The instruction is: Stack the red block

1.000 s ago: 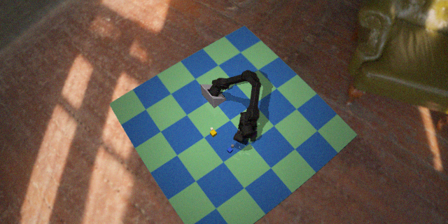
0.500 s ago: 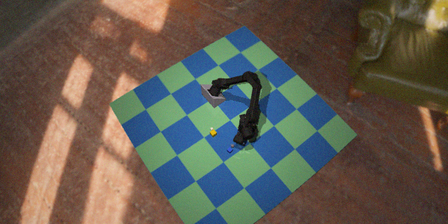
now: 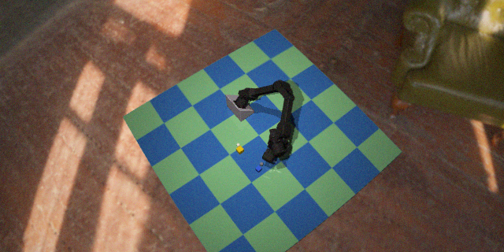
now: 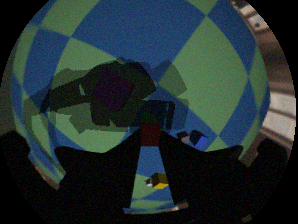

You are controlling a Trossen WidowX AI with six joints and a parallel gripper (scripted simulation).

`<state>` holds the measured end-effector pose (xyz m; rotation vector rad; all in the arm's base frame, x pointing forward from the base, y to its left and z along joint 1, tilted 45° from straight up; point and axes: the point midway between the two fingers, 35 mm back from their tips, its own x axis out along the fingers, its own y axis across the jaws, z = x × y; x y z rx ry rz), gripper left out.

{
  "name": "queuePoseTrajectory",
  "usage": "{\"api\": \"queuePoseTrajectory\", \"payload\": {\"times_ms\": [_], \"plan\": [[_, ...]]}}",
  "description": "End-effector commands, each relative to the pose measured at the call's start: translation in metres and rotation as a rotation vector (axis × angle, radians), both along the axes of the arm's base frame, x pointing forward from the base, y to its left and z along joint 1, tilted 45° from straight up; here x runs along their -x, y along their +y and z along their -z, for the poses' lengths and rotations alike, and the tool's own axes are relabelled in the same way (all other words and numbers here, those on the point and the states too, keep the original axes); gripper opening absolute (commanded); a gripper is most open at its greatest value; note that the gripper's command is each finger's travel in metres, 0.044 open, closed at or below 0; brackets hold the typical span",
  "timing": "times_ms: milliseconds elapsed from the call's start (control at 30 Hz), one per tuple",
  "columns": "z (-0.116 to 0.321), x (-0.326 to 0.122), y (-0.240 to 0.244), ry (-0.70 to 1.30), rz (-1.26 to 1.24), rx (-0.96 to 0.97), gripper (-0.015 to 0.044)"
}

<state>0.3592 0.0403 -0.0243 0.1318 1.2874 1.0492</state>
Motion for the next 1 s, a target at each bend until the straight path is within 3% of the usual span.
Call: {"api": "queuePoseTrajectory", "payload": {"times_ms": [0,100,667,967], "plan": [[0.0000,0.0001,0.0006,0.003,0.005,-0.004,0.0000],[-0.0037,-0.0006,-0.0035,0.003,0.005,-0.004,0.0000],[-0.0003,0.0006,-0.0003,0.004,0.002,-0.001,0.0440],[-0.0003,0.0006,-0.0003,0.004,0.002,-0.001,0.0440]]}}
